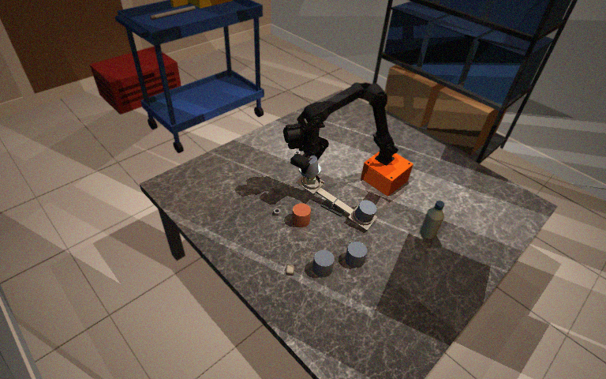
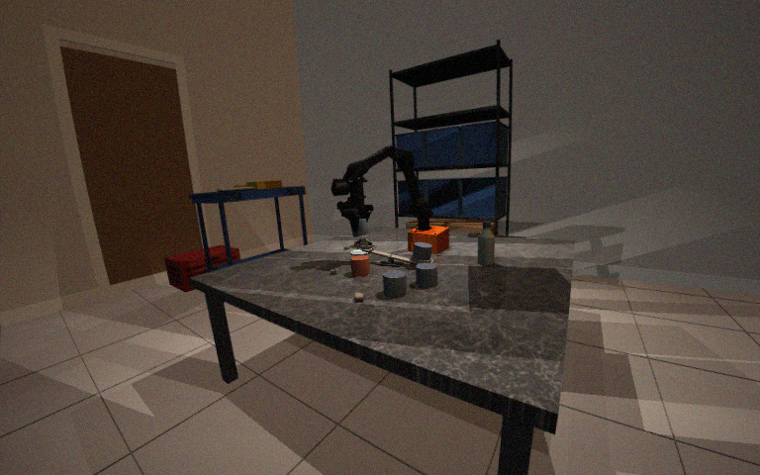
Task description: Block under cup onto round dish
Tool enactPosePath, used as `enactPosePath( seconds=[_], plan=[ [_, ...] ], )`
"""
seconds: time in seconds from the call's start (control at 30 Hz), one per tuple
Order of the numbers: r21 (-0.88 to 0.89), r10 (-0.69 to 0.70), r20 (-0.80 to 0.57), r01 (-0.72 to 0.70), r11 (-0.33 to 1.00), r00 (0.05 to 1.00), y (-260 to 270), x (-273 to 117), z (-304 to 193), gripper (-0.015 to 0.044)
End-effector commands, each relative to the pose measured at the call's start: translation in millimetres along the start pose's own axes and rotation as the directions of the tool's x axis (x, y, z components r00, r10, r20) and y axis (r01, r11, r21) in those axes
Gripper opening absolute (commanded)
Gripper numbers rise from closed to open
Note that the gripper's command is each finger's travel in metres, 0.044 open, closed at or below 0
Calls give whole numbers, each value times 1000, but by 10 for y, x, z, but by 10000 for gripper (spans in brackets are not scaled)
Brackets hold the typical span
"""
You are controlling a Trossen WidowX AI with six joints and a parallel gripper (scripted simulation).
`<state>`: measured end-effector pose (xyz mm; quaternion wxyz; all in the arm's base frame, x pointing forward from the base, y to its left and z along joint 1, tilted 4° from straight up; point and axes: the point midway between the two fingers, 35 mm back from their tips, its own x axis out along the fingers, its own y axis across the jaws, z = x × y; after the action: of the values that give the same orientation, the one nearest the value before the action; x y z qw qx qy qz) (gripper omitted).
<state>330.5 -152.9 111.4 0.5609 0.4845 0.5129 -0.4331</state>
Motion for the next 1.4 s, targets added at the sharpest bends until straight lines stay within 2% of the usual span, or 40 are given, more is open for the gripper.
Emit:
enactPosePath(
  seconds=[0.0,0.67,1.37],
  plan=[
    [-6,8,9,-8,1000,1000,12,-86,12,0],
    [-6,8,9,-7,1000,1000,-26,-343,-16,0],
    [0,0,0,0,1000,1000,-36,-283,-26,0]
  ],
)
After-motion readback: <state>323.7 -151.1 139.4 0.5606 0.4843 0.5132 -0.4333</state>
